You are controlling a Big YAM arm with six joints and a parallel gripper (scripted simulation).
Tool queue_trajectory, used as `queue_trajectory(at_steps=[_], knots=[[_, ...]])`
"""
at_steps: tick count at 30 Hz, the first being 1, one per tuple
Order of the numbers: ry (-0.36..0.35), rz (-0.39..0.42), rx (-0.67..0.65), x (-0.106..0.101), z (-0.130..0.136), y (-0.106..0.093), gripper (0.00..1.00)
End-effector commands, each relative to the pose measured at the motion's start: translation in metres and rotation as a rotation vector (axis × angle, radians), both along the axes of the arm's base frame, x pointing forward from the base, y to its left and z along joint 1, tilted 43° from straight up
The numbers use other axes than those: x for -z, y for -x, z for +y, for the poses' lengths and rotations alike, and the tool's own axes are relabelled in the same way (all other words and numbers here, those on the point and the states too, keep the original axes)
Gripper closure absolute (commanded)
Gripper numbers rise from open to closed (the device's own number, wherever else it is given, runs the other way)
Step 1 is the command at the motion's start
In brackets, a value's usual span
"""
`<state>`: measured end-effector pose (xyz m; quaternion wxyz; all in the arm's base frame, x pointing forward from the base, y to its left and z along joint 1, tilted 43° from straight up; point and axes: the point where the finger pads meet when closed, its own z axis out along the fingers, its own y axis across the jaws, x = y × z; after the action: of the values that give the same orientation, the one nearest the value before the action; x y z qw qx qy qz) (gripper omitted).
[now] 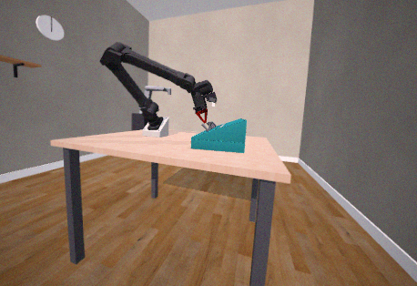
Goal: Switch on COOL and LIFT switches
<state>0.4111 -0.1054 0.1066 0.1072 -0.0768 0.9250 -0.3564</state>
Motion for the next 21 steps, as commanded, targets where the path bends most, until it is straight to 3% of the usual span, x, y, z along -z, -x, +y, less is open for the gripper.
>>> queue_trajectory(at_steps=[1,8,11,14,19,21], knots=[[-0.009,-0.087,-0.012,-0.044,0.024,-0.016,1.0],[-0.015,-0.088,-0.012,-0.083,0.059,0.001,1.0],[-0.011,-0.064,-0.012,-0.079,0.064,0.002,1.0],[-0.018,-0.088,-0.011,-0.101,0.075,0.009,1.0],[-0.02,-0.084,-0.011,-0.11,0.085,0.015,1.0],[-0.014,-0.063,0.015,-0.102,0.073,0.022,1.0]])
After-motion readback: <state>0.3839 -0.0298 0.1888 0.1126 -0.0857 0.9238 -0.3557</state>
